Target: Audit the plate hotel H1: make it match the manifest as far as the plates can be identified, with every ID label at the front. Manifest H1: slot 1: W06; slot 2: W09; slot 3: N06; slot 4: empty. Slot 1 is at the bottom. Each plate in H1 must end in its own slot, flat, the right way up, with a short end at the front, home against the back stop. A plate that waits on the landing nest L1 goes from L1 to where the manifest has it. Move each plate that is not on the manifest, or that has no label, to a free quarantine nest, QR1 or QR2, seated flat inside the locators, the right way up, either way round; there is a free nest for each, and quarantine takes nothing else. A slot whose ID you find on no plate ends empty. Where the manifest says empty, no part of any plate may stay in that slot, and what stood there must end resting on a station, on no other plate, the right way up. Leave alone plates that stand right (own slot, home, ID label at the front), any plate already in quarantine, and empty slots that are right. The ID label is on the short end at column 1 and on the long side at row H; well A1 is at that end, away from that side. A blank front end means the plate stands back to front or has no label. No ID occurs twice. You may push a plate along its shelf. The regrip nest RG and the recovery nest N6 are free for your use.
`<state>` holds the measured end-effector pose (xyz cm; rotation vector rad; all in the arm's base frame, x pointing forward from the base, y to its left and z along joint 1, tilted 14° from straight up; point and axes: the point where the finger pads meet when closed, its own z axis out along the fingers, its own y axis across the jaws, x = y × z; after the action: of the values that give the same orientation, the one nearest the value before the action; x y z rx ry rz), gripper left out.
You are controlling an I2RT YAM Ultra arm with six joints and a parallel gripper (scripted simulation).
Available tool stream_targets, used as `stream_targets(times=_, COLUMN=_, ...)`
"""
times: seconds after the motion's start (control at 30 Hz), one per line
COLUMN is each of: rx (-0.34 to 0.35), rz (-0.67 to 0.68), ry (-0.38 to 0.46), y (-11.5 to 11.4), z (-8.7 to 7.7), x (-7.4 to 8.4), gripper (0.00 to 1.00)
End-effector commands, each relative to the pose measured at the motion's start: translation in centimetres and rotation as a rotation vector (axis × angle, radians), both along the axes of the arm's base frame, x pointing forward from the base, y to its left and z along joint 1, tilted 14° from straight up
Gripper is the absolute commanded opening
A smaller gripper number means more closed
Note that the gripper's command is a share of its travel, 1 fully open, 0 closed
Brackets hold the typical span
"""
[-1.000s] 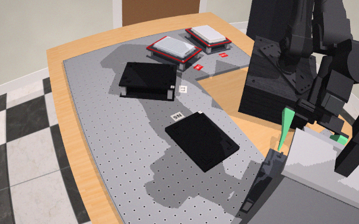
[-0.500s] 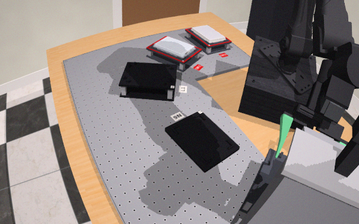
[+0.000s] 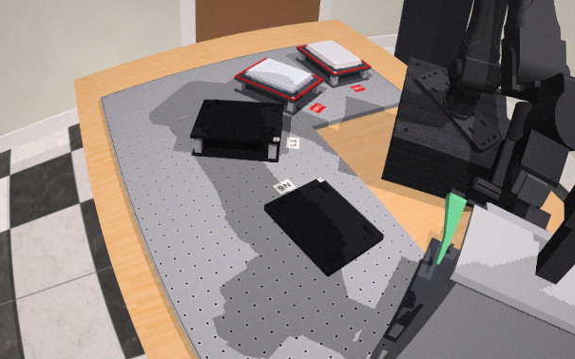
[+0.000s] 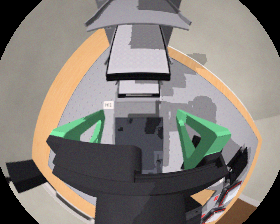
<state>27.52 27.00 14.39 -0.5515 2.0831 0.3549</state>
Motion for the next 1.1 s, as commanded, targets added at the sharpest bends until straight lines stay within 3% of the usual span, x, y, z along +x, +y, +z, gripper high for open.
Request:
stream_targets(times=0.0, rx=0.031, rz=0.005, ry=-0.026, y=0.9, z=1.6, x=1.0, gripper=1.0)
stream_targets(times=0.8, rx=0.025, rz=0.006, ry=-0.022, y=2.2, z=2.1, x=3.2, gripper=1.0)
stream_targets(times=0.83, rx=0.037, rz=0.01, ry=-0.03, y=2.3, z=2.7, x=3.1, gripper=1.0)
stream_targets(times=1.07, rx=0.018, rz=0.007, ry=-0.016, y=2.6, z=2.2, x=4.0, gripper=1.0)
